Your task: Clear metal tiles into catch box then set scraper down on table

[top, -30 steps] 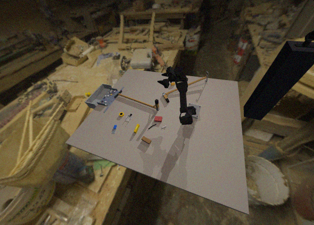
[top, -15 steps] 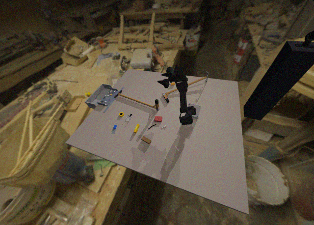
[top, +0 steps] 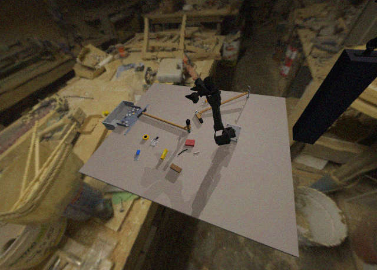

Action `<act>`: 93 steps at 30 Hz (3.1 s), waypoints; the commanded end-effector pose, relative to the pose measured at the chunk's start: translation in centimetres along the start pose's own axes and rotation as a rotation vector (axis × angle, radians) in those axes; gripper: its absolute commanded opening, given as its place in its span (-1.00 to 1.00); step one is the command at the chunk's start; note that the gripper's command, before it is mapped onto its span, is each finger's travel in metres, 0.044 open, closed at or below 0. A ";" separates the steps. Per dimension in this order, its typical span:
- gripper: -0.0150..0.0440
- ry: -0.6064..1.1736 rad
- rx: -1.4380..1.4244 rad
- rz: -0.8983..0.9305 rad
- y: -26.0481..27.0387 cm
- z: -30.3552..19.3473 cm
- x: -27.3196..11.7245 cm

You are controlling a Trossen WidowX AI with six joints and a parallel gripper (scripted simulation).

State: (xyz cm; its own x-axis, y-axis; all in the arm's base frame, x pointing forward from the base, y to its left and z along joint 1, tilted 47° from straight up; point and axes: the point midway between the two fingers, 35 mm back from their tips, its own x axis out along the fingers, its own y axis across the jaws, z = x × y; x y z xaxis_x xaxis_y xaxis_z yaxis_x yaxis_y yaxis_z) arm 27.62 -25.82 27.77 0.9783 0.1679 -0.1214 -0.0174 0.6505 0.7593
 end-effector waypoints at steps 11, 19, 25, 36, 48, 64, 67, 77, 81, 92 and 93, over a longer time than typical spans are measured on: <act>1.00 0.115 0.058 -0.004 -1.5 0.3 5.6; 1.00 0.185 0.084 -0.010 -2.1 -0.3 8.9; 1.00 0.240 0.101 -0.017 -2.6 -1.0 11.4; 1.00 0.348 0.124 -0.033 -3.2 -3.1 16.0; 1.00 0.472 0.135 -0.053 -3.8 -6.1 20.7; 1.00 0.647 0.129 -0.081 -4.4 -11.6 26.2; 1.00 0.681 0.125 -0.087 -4.5 -12.8 27.1; 1.00 0.798 0.109 -0.106 -4.6 -17.1 29.9; 1.00 0.846 0.100 -0.113 -4.6 -19.0 30.8; 1.00 0.982 0.068 -0.134 -4.6 -24.4 32.9; 1.00 0.994 0.065 -0.136 -4.6 -24.9 33.0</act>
State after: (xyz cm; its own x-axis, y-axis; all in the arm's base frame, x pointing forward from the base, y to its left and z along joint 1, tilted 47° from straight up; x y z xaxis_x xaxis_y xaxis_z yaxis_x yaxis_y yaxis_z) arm 54.61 -6.45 5.86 0.4023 0.6494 -0.6453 0.1272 0.6584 0.7418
